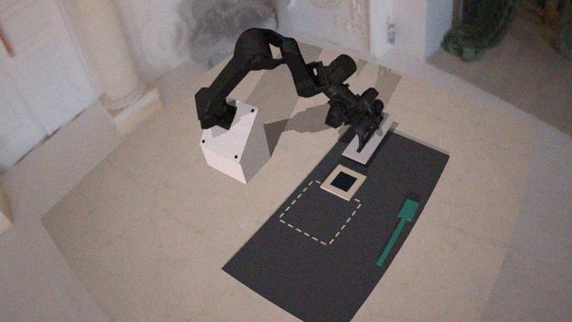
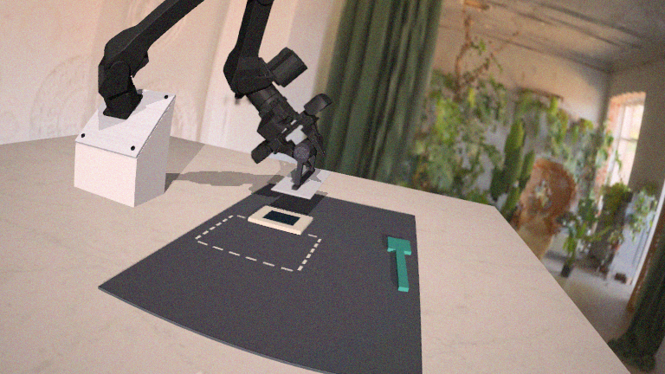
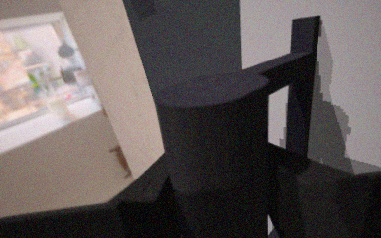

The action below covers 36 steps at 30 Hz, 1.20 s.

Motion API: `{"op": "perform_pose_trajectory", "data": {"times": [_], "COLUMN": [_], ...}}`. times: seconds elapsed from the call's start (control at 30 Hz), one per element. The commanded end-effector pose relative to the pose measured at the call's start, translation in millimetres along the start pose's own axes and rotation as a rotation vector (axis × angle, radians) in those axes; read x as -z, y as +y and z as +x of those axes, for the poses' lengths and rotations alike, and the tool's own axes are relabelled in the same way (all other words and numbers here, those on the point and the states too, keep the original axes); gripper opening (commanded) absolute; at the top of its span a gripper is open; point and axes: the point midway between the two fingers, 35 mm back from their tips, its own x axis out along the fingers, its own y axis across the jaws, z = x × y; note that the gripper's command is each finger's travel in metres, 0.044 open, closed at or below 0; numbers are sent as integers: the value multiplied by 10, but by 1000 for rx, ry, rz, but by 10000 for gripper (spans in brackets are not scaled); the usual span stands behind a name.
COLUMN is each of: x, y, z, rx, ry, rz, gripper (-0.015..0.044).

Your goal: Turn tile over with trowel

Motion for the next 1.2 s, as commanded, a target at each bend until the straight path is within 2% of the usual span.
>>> {"op": "perform_pose_trajectory", "data": {"times": [0.0, 0.63, 1.17], "x": [6, -34, -239], "y": [-27, -240, -234], "z": [35, 250, 252], "rx": [-4, -5, -3], "ry": [2, 0, 0], "rz": [2, 0, -1], "gripper": [0, 0, 0]}}
